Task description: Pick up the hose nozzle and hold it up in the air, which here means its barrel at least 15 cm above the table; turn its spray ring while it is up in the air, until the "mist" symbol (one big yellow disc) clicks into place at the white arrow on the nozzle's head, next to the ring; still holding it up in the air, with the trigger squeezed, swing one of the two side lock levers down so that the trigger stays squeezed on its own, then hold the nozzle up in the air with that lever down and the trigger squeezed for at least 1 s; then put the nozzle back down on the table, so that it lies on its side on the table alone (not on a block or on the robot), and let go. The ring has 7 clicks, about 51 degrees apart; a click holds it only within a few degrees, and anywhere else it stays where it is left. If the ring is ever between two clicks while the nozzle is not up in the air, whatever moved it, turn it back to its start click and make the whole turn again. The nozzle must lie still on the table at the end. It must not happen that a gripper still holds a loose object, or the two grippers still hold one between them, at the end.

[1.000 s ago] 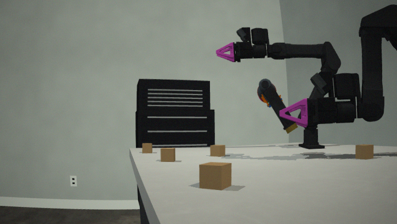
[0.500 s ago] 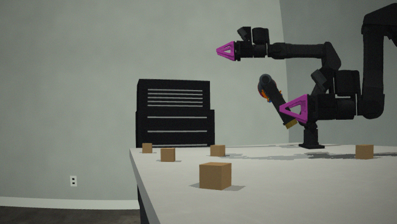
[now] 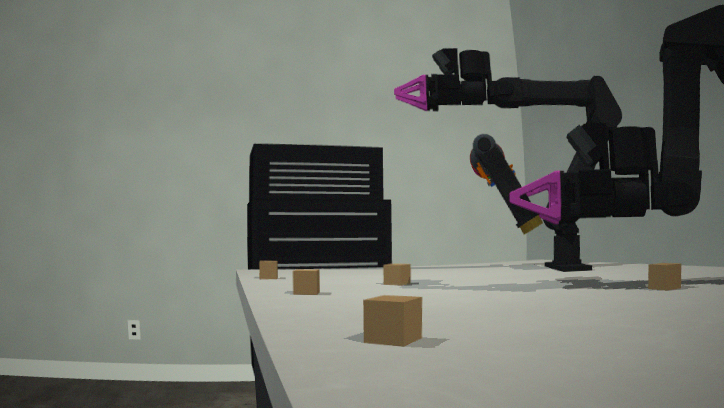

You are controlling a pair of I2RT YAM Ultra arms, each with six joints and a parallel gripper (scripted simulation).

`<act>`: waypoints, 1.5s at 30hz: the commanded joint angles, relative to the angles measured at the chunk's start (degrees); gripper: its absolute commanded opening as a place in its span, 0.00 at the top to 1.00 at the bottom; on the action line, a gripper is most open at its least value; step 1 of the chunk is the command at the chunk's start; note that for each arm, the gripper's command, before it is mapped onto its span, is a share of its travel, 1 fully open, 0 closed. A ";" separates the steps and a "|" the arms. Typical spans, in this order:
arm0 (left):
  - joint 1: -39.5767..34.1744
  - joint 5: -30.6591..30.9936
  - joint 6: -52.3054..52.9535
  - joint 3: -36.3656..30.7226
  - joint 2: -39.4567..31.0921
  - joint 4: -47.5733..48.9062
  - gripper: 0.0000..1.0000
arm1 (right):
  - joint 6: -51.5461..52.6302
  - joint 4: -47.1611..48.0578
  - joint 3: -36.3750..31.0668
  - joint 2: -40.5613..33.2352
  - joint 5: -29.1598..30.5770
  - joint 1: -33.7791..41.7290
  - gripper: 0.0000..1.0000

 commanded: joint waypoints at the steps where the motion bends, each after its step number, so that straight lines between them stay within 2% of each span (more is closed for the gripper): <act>1: 0.13 0.24 -0.43 2.63 -2.73 5.29 0.65 | -0.29 1.51 2.10 -0.28 0.29 0.40 0.62; 14: 0.07 0.20 -0.27 2.19 -2.29 5.13 0.65 | -0.29 1.51 1.99 -0.96 0.29 0.88 0.62; 28: -4.59 -2.35 -16.30 12.59 -4.99 -30.89 0.65 | -0.30 1.51 1.99 -0.98 0.27 0.22 0.62; 30: -4.59 -2.35 -16.30 12.59 -4.99 -30.89 0.65 | -0.30 1.51 1.99 -0.98 0.27 0.22 0.62; 45: -9.70 -5.04 -32.36 25.86 -8.16 -69.36 0.65 | -0.30 1.51 1.99 -0.98 0.27 0.21 0.62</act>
